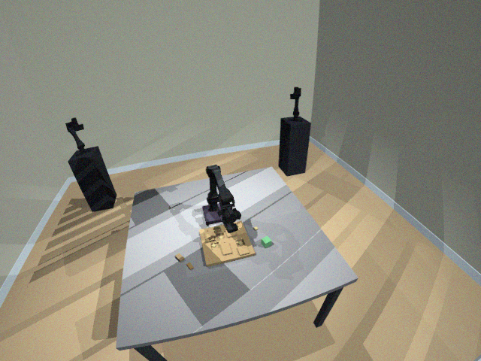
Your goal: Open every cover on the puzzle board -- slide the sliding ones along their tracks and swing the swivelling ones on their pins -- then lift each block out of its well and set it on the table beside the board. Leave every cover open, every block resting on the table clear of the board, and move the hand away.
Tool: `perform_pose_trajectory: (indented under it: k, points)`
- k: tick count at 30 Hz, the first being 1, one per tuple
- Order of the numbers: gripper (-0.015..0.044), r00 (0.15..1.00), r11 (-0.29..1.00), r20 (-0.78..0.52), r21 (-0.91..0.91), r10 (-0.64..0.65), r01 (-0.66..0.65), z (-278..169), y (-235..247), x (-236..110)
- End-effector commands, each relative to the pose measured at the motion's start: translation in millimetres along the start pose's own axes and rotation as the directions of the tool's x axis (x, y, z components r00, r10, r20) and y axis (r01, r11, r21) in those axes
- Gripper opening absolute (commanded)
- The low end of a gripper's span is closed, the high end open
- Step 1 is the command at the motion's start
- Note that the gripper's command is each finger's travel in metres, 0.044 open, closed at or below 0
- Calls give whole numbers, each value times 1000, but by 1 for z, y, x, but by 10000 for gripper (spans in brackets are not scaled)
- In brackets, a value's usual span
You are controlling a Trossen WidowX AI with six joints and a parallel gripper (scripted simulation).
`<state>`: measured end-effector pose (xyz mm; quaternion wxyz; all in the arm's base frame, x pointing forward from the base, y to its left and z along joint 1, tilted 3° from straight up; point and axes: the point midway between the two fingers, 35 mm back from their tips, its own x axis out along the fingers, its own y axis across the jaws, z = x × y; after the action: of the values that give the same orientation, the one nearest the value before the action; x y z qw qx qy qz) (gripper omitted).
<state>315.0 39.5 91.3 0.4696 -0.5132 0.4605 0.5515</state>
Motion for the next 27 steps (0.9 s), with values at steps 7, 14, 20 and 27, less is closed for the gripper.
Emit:
perform_pose_trajectory:
  k: [7,14,20,27]
  points:
    - [0,1000,770,-16,-638,-8,-5,-52,19,0]
    - [0,1000,770,-16,-638,-8,-5,-52,19,0]
    - [0,1000,770,-16,-638,-8,-5,-52,18,4]
    - [0,1000,770,-16,-638,-8,-5,-53,17,33]
